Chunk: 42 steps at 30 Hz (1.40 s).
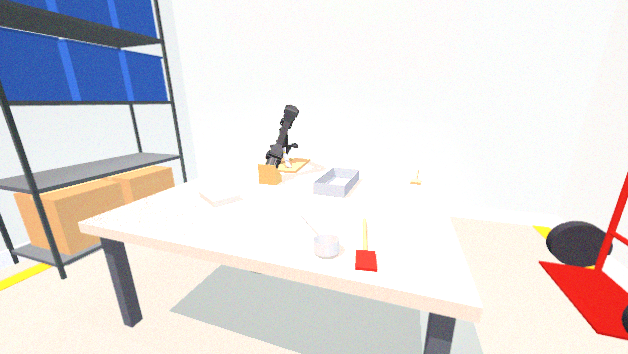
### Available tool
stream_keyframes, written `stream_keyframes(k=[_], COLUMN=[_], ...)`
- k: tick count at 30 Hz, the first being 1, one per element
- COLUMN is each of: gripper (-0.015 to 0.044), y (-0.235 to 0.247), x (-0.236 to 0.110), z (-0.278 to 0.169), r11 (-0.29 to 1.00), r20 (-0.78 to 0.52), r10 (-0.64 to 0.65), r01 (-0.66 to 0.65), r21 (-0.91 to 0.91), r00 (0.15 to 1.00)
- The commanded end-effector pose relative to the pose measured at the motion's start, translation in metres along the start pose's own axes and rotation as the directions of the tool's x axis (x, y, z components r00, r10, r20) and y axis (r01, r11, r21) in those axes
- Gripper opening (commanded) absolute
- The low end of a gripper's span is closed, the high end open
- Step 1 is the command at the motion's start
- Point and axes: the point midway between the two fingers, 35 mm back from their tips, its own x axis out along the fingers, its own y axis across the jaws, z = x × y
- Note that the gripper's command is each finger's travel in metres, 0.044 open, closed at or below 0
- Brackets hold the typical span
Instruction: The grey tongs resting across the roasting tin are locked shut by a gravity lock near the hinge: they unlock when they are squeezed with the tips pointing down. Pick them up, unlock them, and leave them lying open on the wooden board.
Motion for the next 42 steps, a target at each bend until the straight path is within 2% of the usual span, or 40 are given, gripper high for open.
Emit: stream_keyframes(k=[1,13,14,18,23,29,35,42], gripper=[0.0113,0.0427,0.0440,0.0440,0.0440,0.0440,0.0440,0.0440], y=[0.000,0.000,0.000,0.008,0.045,0.097,0.140,0.146], x=[0.000,0.000,0.000,-0.004,-0.020,-0.055,-0.098,-0.115], z=[0.000,0.000,0.000,0.003,0.006,0.005,-0.001,-0.002], r11=[1.000,1.000,1.000,1.000,0.999,0.999,0.998,0.995], r20=[0.000,0.000,0.000,-0.001,-0.028,-0.037,0.013,0.036], r10=[0.000,0.000,0.000,0.003,0.034,0.053,0.050,0.085], r01=[0.000,0.000,0.000,-0.003,-0.034,-0.053,-0.049,-0.083], r21=[0.000,0.000,0.000,0.007,0.018,-0.012,-0.050,-0.061], r00=[1.000,1.000,1.000,1.000,0.999,0.998,0.999,0.996])
